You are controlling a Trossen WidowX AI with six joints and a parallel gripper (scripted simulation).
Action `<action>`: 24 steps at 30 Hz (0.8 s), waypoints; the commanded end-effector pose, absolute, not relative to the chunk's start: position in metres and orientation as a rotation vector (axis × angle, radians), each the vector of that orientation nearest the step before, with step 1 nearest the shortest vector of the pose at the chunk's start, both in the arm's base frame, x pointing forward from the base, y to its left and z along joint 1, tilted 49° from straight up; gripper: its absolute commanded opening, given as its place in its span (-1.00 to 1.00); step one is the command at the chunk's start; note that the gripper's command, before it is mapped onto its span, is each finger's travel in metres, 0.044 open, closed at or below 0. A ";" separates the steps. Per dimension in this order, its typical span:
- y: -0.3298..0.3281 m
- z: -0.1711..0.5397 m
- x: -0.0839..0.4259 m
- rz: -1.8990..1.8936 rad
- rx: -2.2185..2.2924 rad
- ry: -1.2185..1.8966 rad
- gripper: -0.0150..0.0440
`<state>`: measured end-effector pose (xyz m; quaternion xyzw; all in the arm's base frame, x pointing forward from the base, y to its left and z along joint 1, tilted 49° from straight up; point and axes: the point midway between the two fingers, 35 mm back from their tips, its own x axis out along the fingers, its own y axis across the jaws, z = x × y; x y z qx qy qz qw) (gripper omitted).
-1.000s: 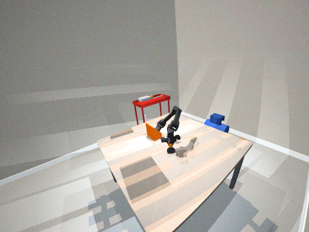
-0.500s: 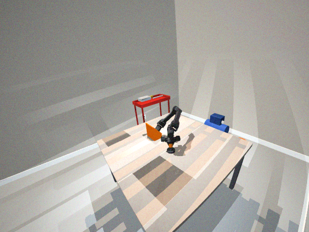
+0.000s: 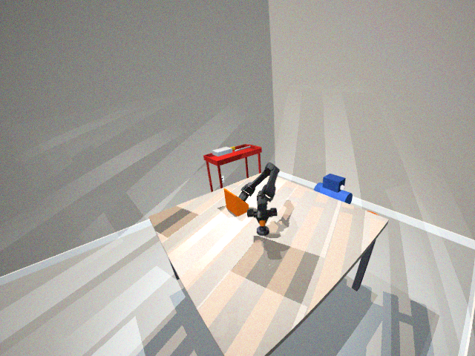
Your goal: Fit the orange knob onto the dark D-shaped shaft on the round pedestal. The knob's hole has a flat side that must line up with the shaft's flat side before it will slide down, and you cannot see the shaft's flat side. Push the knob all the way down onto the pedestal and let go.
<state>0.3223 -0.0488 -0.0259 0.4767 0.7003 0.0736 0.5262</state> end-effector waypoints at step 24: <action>-0.047 -0.028 0.322 0.002 1.289 1.722 -0.49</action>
